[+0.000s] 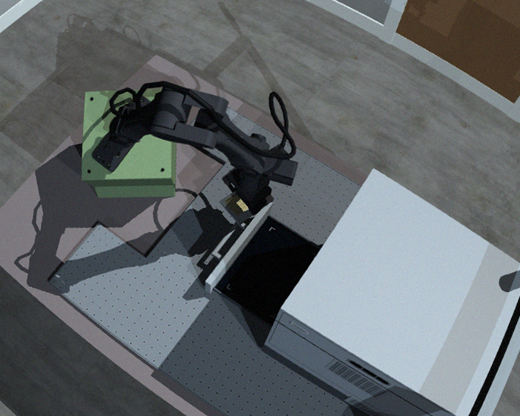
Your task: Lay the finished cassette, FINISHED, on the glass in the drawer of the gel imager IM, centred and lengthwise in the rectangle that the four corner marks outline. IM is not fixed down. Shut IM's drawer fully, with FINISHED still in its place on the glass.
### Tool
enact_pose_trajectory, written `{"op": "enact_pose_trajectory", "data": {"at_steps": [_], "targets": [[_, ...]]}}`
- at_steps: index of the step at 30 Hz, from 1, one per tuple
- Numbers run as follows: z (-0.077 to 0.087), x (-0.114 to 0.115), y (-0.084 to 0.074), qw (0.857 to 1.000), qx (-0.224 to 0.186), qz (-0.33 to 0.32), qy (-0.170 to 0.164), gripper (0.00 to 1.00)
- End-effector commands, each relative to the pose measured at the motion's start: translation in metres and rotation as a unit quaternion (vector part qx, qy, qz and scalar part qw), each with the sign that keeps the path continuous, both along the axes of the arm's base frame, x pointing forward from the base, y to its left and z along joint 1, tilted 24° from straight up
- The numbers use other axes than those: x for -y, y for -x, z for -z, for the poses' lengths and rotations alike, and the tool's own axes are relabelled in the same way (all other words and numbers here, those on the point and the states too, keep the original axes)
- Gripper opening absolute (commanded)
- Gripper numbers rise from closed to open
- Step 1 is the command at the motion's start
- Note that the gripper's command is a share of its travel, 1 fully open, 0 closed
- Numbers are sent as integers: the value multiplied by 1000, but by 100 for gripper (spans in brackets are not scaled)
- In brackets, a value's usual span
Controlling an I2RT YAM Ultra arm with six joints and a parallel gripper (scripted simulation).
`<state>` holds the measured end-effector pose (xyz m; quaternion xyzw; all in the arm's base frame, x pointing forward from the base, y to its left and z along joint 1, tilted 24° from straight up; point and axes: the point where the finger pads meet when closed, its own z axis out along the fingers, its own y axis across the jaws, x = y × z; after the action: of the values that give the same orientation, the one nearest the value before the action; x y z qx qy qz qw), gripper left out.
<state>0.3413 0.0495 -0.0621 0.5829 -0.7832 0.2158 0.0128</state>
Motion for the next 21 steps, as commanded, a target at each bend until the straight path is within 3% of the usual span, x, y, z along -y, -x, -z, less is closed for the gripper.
{"op": "enact_pose_trajectory", "data": {"at_steps": [1,5,10,12,21], "targets": [[-8,4,-2,995,-22,-99,4,0],[-13,17,-7,990,-36,-138,15,0],[-23,38,-16,990,-35,-138,15,0],[-36,45,-31,990,-24,-138,15,0],[-46,76,-40,990,-31,-138,17,0]]}}
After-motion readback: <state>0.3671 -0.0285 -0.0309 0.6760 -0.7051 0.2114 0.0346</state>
